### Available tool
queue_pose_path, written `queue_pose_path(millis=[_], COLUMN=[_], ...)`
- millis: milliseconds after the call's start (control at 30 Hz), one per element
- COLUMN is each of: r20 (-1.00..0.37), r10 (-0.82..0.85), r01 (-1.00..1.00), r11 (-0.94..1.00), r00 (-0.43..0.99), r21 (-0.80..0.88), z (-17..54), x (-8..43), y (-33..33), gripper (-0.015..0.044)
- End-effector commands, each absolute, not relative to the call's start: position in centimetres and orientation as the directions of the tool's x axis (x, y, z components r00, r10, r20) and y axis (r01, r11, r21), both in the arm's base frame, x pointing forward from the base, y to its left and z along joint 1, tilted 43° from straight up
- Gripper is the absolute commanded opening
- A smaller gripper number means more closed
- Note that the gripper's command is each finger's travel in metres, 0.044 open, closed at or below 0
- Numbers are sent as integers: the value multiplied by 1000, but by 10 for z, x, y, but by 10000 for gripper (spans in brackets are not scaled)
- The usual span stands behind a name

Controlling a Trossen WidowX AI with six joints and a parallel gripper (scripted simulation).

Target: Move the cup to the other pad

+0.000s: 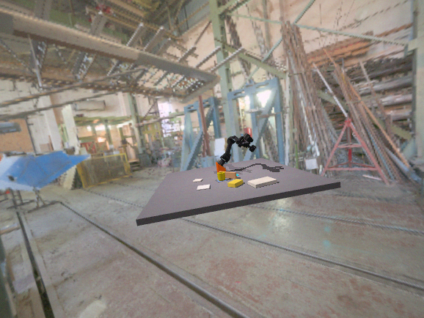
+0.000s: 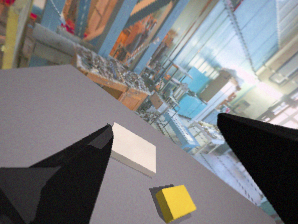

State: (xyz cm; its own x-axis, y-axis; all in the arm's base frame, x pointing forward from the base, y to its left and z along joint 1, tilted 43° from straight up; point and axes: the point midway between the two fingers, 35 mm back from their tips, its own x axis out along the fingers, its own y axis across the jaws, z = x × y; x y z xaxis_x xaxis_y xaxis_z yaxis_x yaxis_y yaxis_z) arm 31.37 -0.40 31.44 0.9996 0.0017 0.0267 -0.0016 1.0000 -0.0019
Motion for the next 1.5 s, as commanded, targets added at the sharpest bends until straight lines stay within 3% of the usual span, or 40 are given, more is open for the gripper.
queue_pose_path(millis=[0,267,433,567,733,933,1467], r20=[15,-480,-735,-856,-885,-759,-736], r10=[1,-7,65,179,378,639,666], r01=[-1,176,427,656,894,988,983], r11=[1000,935,778,573,241,-146,-182], r00=[1000,877,674,485,272,126,119], r21=[4,308,461,491,378,41,-6], z=[312,206,135,85,37,1,-2], x=[315,359,358,343,316,283,283], y=[-5,-52,-82,-101,-115,-125,-120], gripper=[374,167,167,167,167,167,167])
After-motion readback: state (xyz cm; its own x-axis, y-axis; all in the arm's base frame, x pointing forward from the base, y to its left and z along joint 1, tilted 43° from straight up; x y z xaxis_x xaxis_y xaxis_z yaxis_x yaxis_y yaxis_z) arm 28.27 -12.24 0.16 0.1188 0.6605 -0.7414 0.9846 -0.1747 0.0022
